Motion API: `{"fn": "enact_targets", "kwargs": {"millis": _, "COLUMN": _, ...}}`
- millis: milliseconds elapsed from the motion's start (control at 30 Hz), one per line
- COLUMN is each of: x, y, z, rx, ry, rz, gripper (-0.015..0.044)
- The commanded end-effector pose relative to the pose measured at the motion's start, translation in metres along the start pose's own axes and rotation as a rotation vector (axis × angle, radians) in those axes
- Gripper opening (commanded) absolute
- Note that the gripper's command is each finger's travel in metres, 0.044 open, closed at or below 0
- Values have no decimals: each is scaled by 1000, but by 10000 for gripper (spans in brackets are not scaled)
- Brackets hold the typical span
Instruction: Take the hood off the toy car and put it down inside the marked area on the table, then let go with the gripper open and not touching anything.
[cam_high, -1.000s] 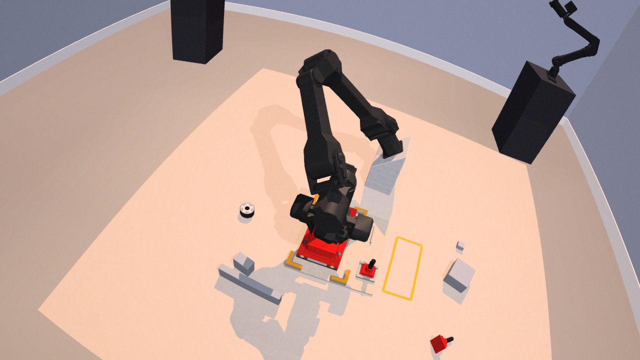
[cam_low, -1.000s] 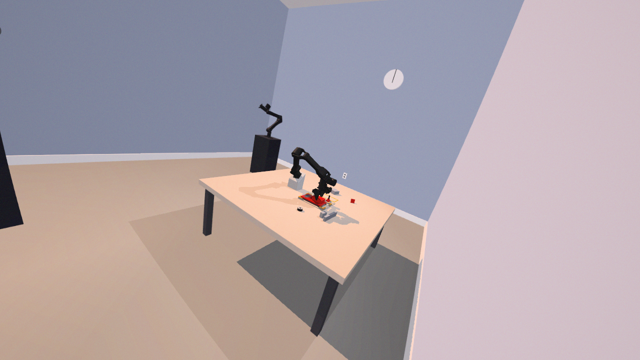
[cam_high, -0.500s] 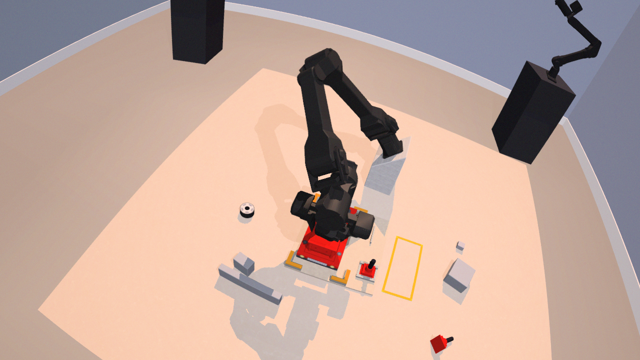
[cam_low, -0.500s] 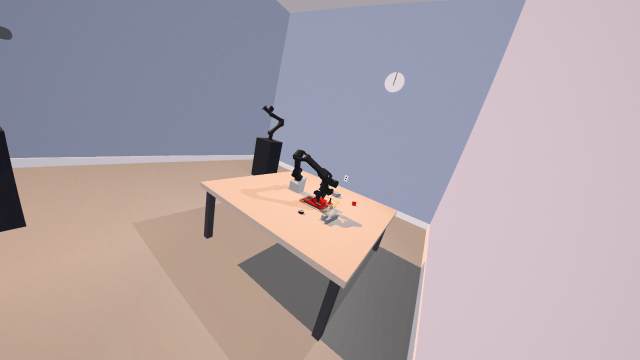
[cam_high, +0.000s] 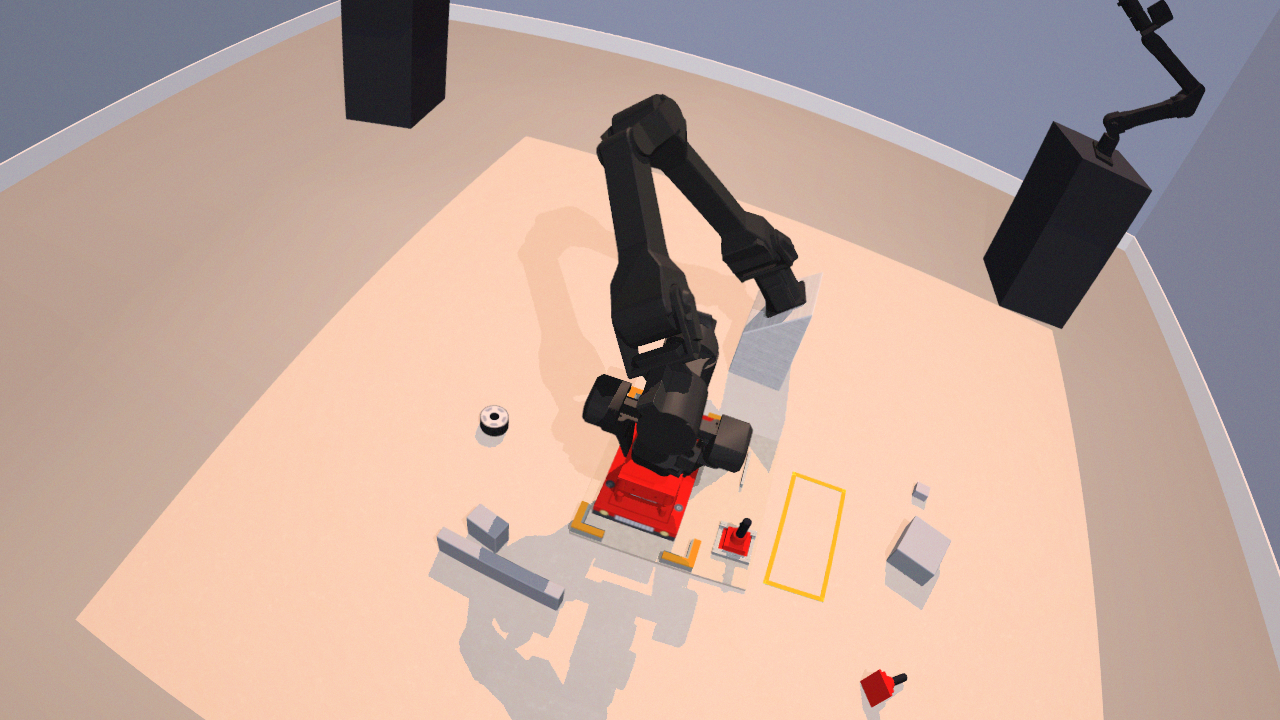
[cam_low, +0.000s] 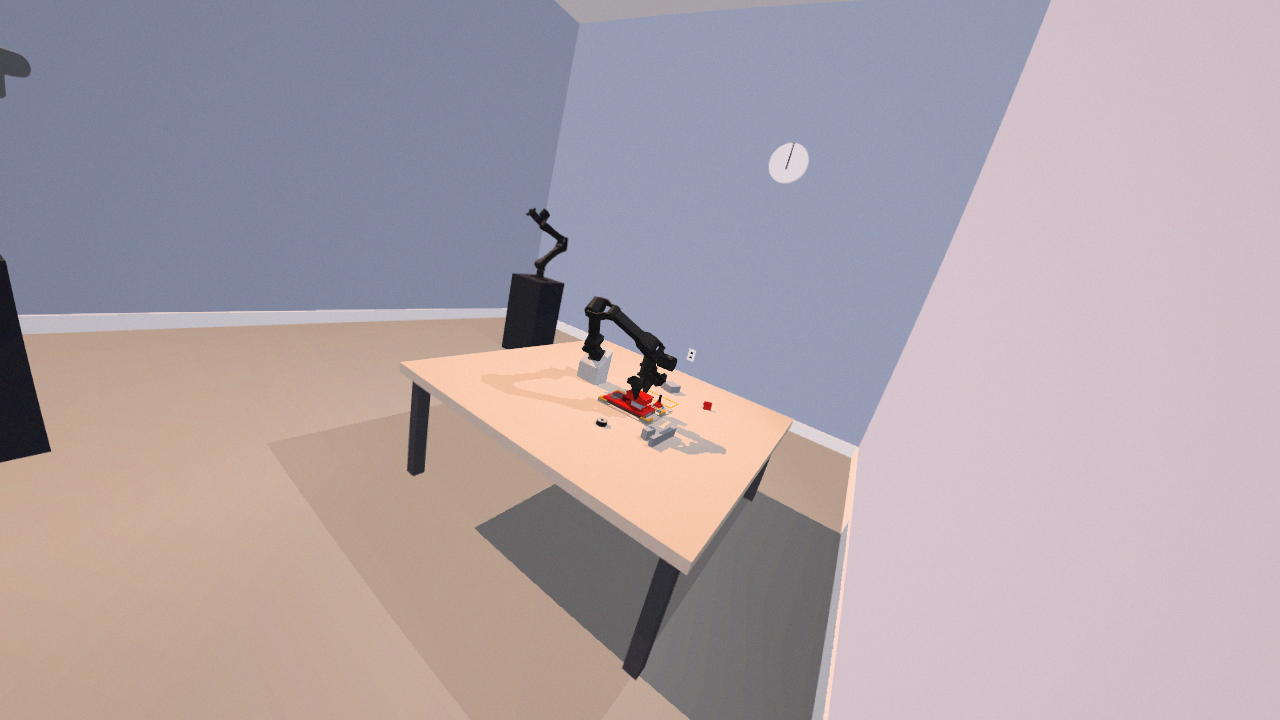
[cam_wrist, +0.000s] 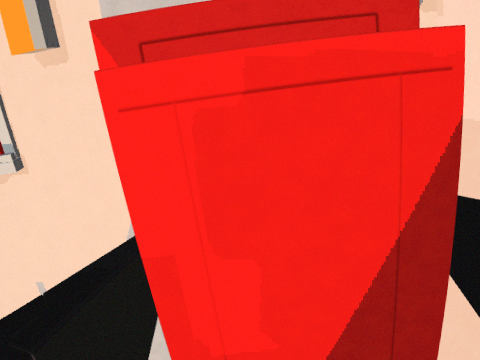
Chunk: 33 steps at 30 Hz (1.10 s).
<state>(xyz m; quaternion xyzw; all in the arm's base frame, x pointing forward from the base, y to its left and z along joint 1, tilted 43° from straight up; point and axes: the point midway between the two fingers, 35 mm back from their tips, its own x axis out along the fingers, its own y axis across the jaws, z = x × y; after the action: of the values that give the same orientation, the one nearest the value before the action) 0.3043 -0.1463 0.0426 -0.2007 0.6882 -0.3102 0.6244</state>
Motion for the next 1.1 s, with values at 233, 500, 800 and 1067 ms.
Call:
{"fn": "enact_targets", "kwargs": {"millis": 233, "x": -44, "y": -1, "z": 3, "rx": 8, "ry": -12, "rz": 4, "gripper": 0}}
{"fn": "enact_targets", "kwargs": {"millis": 500, "x": -38, "y": 27, "z": 8, "rx": -3, "ry": -14, "rz": 12, "gripper": 0}}
{"fn": "enact_targets", "kwargs": {"millis": 800, "x": -44, "y": 87, "z": 14, "rx": -2, "ry": -18, "rz": 29, "gripper": 0}}
{"fn": "enact_targets", "kwargs": {"millis": 1067, "x": -47, "y": 140, "z": 10, "rx": 0, "ry": -17, "rz": 33, "gripper": 0}}
